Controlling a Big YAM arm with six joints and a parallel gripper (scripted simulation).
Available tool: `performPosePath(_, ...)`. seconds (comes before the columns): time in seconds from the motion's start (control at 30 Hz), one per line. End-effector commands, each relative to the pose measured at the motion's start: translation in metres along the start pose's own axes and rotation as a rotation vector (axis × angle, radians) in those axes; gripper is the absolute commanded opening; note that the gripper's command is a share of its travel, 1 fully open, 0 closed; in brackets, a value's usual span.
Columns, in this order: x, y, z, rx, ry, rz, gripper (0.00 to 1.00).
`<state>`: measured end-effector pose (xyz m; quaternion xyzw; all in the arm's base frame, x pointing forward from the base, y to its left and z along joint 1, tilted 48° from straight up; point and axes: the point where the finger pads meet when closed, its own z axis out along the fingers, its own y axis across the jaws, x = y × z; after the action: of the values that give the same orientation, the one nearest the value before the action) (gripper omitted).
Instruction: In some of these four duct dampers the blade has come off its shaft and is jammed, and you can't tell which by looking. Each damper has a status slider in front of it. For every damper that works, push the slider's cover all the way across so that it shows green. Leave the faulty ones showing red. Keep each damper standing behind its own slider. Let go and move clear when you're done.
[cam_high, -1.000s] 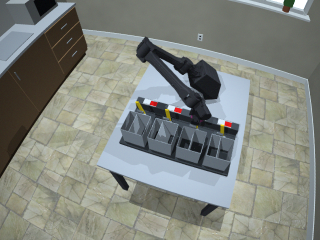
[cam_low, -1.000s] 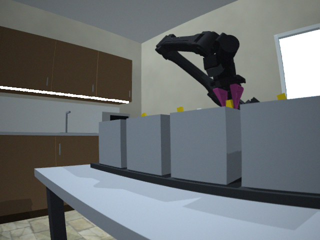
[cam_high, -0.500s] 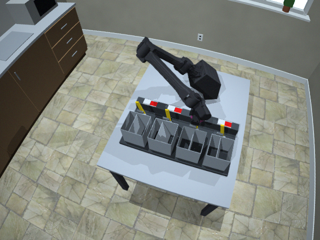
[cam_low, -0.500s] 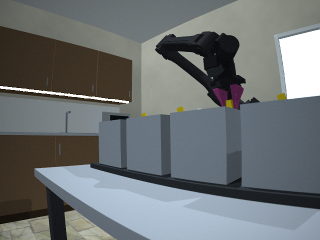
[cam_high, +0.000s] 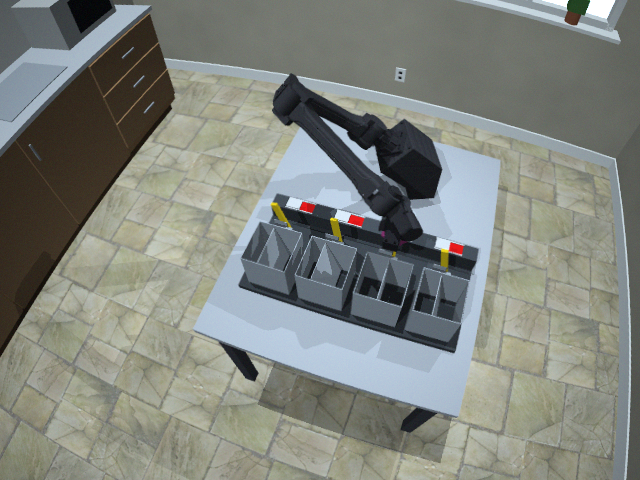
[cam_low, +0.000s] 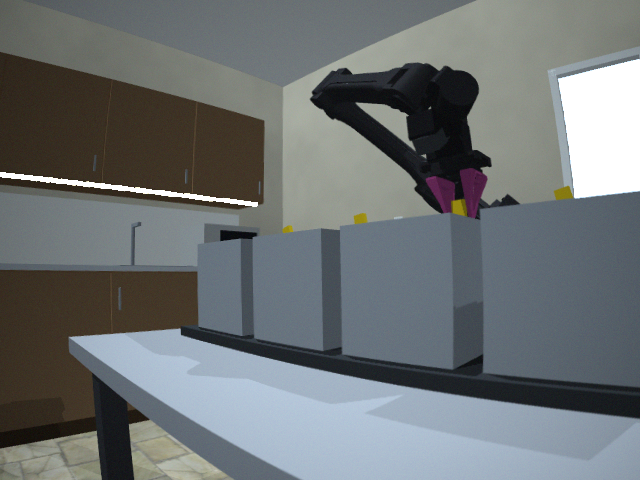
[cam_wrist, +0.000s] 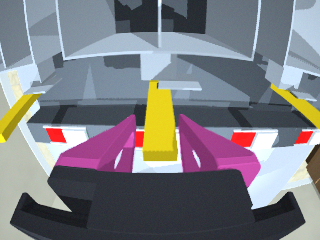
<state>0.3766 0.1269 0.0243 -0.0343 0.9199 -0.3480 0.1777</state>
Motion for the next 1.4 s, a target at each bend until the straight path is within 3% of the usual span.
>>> performPosePath(0.0,-0.0020,-0.0043,0.0077,0.009,0.009,0.003,0.36)
performPosePath(0.33,-0.0020,-0.0043,0.0077,0.009,0.009,0.003,0.36)
performPosePath(0.37,-0.0020,-0.0043,0.0077,0.009,0.009,0.003,0.17)
performPosePath(1.37,-0.0017,-0.0039,0.0077,0.006,0.011,0.003,0.17)
